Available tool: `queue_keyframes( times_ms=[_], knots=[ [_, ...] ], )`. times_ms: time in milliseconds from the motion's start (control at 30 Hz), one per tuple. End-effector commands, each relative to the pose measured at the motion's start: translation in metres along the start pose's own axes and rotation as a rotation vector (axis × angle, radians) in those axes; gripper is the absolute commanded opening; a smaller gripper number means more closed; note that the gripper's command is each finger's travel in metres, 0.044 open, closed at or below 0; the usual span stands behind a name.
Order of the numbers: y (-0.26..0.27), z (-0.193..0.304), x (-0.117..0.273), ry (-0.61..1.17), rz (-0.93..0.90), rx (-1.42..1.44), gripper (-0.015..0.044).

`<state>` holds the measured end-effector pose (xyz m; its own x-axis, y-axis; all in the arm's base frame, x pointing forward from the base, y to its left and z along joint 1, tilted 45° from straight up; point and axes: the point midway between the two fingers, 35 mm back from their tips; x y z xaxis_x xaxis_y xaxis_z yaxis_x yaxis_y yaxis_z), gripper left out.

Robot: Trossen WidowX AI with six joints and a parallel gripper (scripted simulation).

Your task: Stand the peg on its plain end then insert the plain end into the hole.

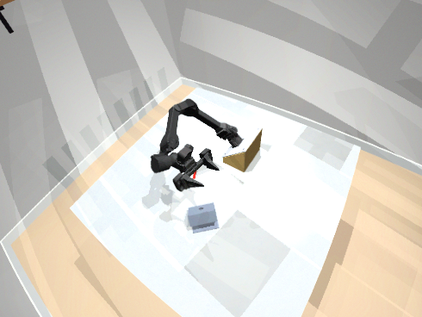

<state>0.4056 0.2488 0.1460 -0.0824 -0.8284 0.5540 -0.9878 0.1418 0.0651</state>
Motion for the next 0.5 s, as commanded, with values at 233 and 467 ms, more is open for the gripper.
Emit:
queue_keyframes(
  times_ms=[233, 467],
  knots=[
    [-0.007, 0.033, 0.013, 0.148, 0.106, -0.132, 0.0440],
    [-0.011, 0.071, 0.033, 0.308, 0.225, -0.272, 0.0440]
  ],
)
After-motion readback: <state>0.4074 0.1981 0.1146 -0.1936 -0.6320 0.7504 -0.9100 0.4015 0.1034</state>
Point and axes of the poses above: the point midway between the two fingers, 35 mm back from their tips, its own x axis back along the fingers, its own y axis across the jaws, z = x × y, and after that the axes turned 13 degrees about -x, right-handed
